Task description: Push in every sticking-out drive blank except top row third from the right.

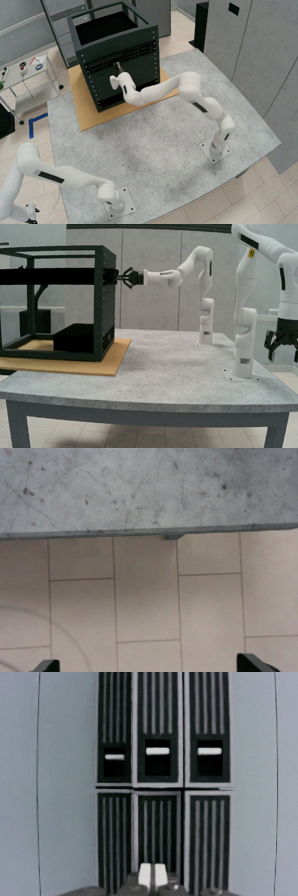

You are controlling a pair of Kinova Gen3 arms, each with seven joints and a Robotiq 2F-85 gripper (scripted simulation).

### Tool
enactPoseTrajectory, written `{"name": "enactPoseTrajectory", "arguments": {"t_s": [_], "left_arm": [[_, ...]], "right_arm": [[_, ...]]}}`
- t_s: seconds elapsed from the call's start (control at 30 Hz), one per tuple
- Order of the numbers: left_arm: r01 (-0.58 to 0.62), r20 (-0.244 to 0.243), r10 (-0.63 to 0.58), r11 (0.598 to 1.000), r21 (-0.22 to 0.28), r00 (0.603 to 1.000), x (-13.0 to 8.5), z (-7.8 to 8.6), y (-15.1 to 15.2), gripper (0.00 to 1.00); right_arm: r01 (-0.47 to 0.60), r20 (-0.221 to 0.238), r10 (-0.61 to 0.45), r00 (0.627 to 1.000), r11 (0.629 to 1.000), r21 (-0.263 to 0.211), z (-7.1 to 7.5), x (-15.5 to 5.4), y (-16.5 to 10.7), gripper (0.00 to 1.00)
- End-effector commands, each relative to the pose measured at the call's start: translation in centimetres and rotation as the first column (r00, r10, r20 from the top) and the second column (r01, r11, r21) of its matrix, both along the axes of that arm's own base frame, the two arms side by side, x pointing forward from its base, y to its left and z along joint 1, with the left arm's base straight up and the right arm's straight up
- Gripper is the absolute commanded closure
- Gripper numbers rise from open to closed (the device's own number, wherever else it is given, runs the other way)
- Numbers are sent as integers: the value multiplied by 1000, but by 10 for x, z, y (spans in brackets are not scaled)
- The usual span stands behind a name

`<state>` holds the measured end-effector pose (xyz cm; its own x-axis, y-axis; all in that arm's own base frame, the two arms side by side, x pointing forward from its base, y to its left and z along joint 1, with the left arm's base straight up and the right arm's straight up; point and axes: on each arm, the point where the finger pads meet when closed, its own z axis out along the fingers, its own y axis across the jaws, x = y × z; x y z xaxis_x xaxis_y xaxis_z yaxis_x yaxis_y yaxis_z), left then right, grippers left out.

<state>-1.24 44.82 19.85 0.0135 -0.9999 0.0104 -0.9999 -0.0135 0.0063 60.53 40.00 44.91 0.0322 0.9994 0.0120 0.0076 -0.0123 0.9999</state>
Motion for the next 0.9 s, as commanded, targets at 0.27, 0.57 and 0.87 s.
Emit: {"name": "enactPoseTrajectory", "arguments": {"t_s": [0.27, 0.57, 0.87], "left_arm": [[-14, 6, 14, 1000, 11, 1000, 0, 2, 2, 2], [-14, 6, 14, 1000, 11, 1000, 0, 2, 2, 2], [-14, 6, 14, 1000, 11, 1000, 0, 2, 2, 2]], "right_arm": [[-5, 6, 5, 1000, 1000, 1, 3, 10, 2, 903], [-2, 2, 2, 1000, 1000, -2, 1, 12, -1, 903], [-4, 4, 4, 1000, 1000, 0, 3, 14, 1, 903]]}}
